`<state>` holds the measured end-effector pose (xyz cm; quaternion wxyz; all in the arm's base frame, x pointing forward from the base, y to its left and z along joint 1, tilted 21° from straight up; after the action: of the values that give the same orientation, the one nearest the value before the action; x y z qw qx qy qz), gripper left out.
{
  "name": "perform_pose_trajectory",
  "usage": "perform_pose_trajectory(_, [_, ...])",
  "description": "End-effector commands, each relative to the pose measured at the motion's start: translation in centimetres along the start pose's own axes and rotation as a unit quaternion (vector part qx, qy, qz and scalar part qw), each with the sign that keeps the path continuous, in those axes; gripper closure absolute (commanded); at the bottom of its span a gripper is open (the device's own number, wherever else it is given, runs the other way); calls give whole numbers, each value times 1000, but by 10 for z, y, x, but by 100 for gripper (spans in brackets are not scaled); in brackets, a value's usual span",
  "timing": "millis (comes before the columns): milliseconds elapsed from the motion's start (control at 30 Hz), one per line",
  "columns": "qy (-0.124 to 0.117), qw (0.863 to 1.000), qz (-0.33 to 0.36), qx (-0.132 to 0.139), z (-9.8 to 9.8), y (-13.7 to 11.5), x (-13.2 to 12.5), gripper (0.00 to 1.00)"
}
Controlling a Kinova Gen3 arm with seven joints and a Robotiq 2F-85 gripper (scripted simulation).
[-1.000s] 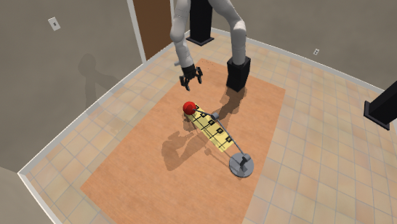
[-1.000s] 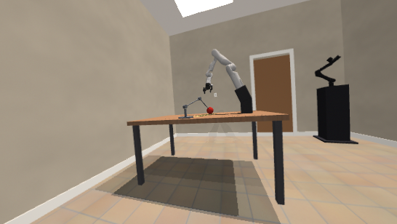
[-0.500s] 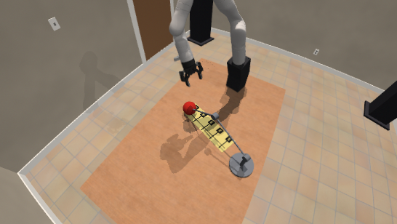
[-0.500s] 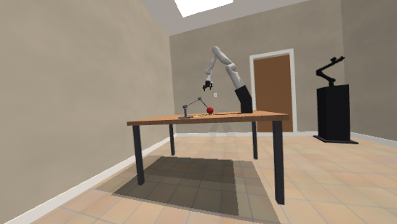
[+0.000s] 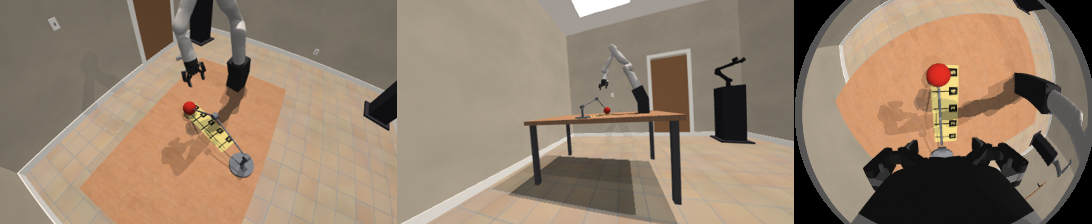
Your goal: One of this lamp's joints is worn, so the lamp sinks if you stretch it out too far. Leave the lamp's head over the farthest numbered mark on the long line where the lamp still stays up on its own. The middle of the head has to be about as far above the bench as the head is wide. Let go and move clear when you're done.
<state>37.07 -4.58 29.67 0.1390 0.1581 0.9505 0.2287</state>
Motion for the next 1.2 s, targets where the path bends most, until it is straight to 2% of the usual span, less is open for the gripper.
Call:
perform_pose_trajectory(0, [4,1000,-10,-1,6,16,4,0])
perform_pose_trajectory(1167, [-1,1000,3,-1,53,128,26,0])
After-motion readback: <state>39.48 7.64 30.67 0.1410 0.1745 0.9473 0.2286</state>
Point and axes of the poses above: the point where the finger pads meet when closed, its own z axis out along the fingers, its own x axis across the jaws, y = z × x, the point moved 9 cm from there along -z, back along the fingers, and after that the axes turned 15 degrees about z, right-handed, at the moved point
